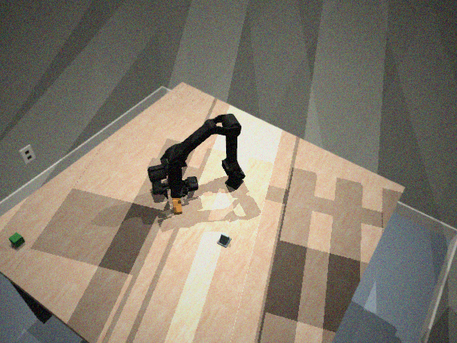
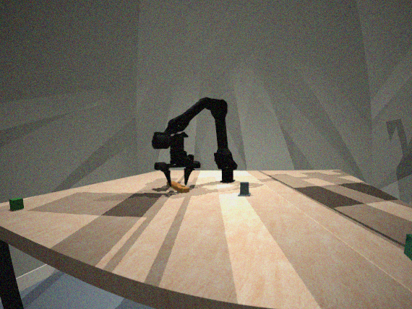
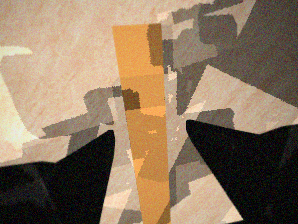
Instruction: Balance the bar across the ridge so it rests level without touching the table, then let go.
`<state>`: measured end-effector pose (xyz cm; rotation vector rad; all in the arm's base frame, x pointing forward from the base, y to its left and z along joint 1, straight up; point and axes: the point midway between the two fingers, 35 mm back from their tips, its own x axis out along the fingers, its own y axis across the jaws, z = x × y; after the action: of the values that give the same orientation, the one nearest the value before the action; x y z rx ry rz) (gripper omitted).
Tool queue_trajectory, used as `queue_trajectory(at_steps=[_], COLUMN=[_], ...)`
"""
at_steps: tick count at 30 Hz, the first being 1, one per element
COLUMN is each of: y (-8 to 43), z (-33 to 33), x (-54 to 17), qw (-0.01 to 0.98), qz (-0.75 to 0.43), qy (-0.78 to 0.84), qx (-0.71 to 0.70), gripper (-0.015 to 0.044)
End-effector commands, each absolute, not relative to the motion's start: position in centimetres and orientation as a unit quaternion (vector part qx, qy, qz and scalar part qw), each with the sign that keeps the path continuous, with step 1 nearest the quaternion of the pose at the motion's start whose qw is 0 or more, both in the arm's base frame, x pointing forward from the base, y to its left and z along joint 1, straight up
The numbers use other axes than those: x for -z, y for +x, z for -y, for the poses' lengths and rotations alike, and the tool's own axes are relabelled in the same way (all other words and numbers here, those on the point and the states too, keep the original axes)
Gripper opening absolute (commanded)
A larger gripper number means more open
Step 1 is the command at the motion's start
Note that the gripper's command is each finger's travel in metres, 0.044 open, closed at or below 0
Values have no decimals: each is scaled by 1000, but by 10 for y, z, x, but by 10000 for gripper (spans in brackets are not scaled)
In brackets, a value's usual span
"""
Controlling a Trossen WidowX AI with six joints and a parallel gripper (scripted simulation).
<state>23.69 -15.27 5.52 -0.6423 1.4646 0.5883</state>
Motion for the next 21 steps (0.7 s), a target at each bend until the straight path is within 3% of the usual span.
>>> queue_trajectory(at_steps=[1, 19, 21], y=[236, 236, 235], z=[151, 151, 152], x=[-46, -46, -47], qw=[657, 657, 656], qz=[-648, -648, -649], qy=[-279, -279, -280], qx=[-267, -267, -263], gripper=[315, 315, 263])
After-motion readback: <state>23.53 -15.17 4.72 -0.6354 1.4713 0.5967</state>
